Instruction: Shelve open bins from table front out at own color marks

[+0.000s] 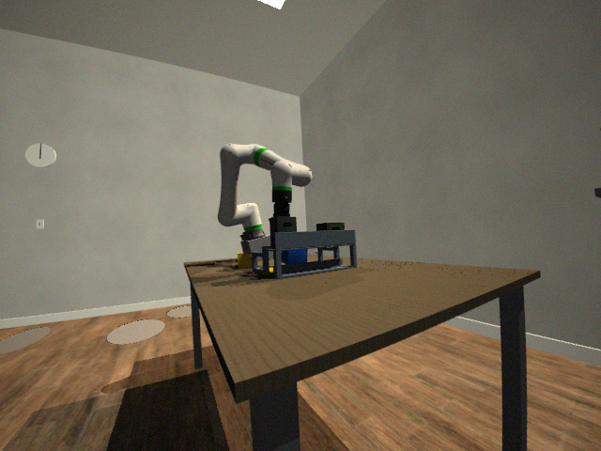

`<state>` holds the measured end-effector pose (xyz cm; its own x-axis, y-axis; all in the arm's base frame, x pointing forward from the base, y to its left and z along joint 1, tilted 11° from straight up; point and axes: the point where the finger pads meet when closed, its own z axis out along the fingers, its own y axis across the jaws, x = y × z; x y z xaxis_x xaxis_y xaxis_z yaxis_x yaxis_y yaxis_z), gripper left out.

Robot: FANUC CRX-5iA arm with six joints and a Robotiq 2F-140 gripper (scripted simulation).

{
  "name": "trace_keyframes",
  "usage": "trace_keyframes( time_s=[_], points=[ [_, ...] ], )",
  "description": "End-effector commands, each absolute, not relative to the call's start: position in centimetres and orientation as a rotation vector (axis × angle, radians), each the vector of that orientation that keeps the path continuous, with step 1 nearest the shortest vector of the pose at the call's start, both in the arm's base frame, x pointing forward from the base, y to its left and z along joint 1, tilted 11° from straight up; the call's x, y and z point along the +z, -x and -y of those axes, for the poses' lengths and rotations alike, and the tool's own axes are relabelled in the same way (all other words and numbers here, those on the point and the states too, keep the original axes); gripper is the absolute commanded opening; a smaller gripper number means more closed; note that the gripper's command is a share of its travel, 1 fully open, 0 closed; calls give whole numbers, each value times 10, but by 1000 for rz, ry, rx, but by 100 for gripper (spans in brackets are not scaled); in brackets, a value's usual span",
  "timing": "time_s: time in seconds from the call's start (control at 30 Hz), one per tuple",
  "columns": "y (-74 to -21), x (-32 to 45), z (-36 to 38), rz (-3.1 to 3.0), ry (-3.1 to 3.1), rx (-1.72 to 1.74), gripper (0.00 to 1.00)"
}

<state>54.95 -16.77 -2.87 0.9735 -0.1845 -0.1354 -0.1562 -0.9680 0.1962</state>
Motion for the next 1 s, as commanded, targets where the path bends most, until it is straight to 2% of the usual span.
trace_keyframes(
  time_s=[0.0, 0.97],
  points=[
    [-550, -29, 168, 256, -2936, -226, 0],
    [-550, -35, 169, 256, -2936, -226, 0]
  ],
)
